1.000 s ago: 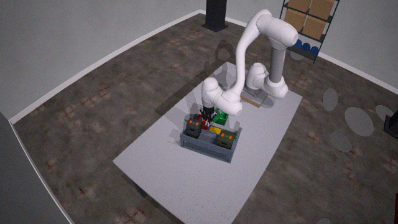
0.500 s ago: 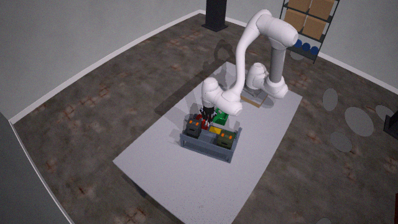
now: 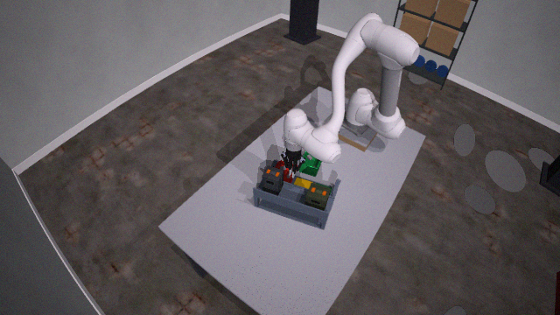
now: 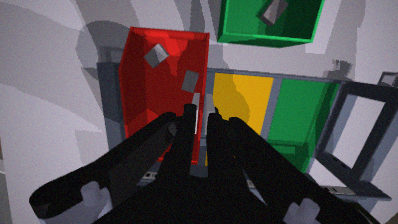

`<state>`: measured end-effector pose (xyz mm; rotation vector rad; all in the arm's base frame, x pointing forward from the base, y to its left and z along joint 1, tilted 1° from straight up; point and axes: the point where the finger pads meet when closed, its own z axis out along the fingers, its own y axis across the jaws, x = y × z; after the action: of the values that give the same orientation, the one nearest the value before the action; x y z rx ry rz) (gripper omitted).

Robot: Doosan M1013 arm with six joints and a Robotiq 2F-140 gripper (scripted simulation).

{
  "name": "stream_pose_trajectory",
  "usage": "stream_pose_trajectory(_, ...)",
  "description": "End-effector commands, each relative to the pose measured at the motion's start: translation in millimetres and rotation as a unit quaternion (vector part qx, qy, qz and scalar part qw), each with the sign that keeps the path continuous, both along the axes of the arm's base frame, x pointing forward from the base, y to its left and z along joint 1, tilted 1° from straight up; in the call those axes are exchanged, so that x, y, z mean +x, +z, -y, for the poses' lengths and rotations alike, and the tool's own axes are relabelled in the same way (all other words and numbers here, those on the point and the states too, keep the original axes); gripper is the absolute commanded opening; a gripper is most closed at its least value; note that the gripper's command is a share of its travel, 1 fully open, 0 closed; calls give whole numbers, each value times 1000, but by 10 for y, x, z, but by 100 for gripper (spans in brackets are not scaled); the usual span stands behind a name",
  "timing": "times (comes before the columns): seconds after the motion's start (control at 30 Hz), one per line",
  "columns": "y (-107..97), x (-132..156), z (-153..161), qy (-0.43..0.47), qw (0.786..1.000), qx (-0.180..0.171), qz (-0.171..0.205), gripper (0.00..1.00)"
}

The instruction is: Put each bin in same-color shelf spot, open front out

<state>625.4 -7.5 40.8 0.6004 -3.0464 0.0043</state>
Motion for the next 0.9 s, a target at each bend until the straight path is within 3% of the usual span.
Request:
stream_pose_trajectory(0.0,1,0,0,0,1000,0,0,15)
stream_pose_trajectory(0.87,86,0,0,0,1000,0,0,15)
